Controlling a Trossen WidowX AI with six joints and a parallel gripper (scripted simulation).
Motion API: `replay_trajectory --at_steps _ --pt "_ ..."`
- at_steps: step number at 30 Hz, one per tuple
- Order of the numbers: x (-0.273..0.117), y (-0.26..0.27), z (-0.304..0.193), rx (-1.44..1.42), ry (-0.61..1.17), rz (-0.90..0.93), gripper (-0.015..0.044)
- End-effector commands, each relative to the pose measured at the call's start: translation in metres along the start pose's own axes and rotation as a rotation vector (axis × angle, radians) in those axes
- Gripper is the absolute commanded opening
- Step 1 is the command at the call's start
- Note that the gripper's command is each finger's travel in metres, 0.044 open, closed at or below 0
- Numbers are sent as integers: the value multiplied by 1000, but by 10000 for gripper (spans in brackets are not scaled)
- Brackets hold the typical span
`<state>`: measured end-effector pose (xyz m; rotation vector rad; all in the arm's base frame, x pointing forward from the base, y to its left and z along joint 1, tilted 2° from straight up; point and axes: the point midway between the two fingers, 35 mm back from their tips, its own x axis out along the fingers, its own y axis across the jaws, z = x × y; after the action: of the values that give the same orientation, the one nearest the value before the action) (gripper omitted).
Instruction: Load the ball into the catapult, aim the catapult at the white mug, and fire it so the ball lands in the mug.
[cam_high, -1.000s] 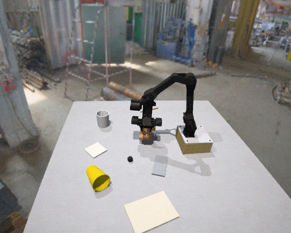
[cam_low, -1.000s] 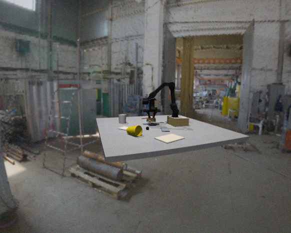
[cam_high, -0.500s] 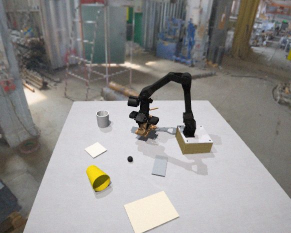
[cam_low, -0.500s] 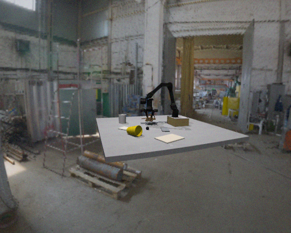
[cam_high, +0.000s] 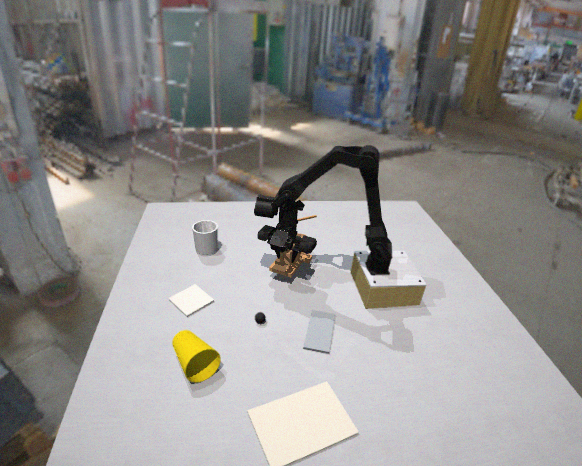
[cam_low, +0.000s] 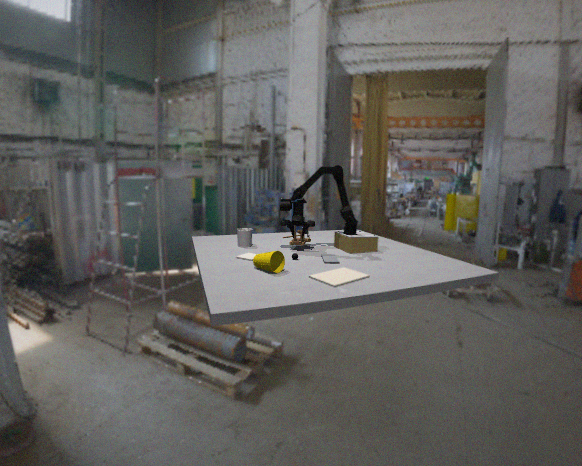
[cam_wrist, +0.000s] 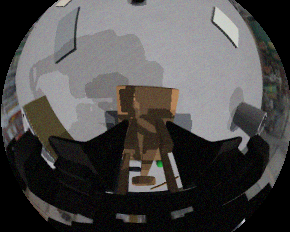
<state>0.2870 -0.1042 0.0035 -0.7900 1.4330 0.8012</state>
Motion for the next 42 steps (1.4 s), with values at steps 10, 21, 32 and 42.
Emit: replay_trajectory --at_steps 10,21,32,42 --pt "20 -3 -1 7 5 -8 0" --pt "28 -1 0 2 0 -1 0" --pt "28 -1 0 2 0 -1 236" --pt "-30 -5 1 2 0 0 440"
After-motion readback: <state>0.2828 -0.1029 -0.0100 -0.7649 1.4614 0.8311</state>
